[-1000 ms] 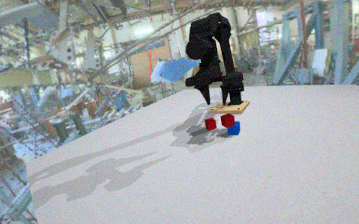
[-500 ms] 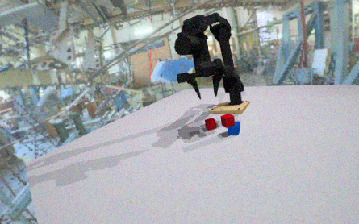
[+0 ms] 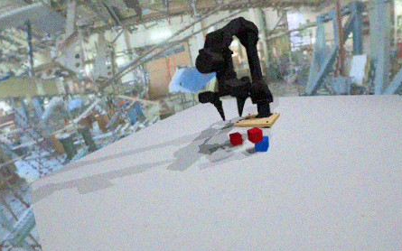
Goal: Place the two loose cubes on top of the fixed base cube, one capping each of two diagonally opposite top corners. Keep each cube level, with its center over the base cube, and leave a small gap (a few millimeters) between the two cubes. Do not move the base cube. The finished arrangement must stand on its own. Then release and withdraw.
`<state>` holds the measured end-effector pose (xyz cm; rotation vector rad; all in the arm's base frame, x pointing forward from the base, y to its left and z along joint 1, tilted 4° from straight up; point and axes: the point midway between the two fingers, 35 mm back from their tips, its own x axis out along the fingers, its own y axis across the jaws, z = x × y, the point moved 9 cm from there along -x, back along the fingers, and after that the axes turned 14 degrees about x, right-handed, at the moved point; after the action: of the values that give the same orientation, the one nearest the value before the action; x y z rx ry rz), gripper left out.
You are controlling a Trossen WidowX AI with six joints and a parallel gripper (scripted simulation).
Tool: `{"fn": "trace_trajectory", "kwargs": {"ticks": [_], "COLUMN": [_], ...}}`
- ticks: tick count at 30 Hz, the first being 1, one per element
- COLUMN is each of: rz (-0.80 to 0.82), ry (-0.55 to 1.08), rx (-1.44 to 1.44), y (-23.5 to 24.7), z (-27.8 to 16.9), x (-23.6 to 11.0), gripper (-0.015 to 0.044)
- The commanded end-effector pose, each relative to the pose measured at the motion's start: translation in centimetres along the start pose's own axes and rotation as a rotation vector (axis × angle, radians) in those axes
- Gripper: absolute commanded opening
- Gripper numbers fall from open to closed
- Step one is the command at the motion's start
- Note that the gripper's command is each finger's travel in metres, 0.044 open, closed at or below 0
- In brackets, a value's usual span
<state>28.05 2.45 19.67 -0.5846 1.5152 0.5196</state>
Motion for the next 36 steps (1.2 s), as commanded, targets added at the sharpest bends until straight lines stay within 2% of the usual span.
{"fn": "trace_trajectory", "kwargs": {"ticks": [1,34,36], "rz": [0.005,0.005,0.005], "ry": [0.013,0.014,0.014], "rx": [-0.006,-0.006,-0.006], "y": [0.1,0.2,0.2], "z": [-0.2,-0.3,-0.3], "x": [2.5,7.4,7.4], "gripper": [0.0265,0.0265,0.0212]}}
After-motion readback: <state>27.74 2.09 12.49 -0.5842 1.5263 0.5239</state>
